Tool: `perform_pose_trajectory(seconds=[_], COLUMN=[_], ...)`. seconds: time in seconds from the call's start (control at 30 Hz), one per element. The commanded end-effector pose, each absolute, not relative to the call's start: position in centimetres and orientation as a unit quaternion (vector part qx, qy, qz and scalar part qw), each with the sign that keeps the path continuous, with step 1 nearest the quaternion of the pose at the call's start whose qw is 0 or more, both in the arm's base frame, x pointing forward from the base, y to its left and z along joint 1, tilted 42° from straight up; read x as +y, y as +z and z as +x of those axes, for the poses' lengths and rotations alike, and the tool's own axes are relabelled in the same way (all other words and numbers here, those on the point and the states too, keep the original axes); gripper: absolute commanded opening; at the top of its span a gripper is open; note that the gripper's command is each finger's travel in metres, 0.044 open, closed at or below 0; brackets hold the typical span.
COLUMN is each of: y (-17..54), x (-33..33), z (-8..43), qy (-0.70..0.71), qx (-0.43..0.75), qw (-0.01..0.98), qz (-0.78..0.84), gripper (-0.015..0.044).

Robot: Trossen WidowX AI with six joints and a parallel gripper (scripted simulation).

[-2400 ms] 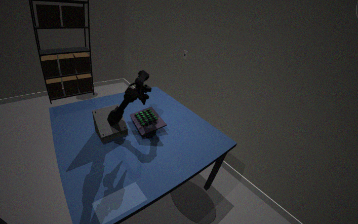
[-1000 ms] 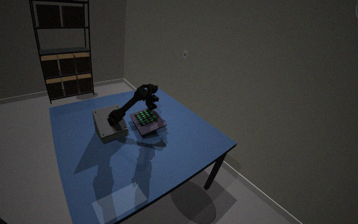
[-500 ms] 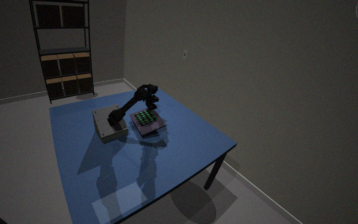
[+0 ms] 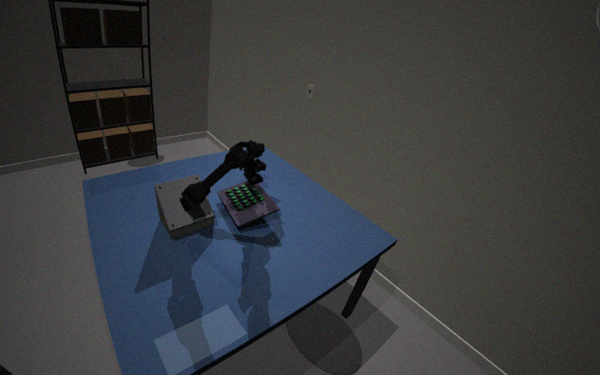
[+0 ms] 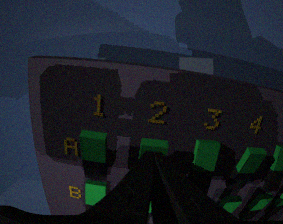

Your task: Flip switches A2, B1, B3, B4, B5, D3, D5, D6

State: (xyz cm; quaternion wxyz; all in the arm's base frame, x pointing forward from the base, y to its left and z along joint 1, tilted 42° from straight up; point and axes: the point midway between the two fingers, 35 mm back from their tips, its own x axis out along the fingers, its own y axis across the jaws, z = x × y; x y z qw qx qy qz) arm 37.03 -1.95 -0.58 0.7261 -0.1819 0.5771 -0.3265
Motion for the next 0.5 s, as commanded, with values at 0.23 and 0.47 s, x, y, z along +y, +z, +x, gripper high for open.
perform_pose_trajectory(seconds=[0.23,0.47], y=[-0.66,-0.73], x=[-2.08,-2.14], z=[37.10,37.11], qy=[-0.326,-0.327], qx=[0.576,0.576], qw=[0.726,0.726], qz=[-0.184,-0.184], gripper=[0.0000,0.0000])
